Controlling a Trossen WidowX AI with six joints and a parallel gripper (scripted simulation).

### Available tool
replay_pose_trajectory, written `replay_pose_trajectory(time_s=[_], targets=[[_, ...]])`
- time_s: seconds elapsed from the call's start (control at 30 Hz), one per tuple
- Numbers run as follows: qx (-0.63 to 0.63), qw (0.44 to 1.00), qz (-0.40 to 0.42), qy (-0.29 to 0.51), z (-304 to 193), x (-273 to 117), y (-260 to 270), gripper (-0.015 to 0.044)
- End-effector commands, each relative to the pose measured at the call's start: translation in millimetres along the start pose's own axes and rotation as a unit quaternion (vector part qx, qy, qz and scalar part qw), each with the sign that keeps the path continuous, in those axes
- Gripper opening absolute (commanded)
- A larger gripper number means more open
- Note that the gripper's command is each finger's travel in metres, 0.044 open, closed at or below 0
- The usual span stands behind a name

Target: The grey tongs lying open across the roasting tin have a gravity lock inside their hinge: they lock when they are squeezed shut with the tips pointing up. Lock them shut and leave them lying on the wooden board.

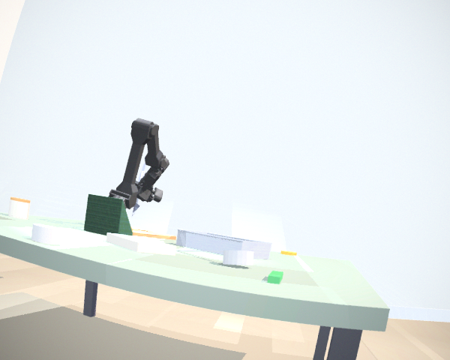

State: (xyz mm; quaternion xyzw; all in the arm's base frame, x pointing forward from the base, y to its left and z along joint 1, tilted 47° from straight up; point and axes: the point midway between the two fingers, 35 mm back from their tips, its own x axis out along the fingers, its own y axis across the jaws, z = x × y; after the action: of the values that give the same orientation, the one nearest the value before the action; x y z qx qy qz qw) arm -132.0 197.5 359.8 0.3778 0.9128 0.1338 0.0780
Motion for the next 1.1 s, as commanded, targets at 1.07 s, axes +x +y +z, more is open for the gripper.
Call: replay_pose_trajectory(time_s=[1.07], targets=[[-0.163,0.977,-0.016,0.135,9.3,-34.8,-18.2,-0.015]])
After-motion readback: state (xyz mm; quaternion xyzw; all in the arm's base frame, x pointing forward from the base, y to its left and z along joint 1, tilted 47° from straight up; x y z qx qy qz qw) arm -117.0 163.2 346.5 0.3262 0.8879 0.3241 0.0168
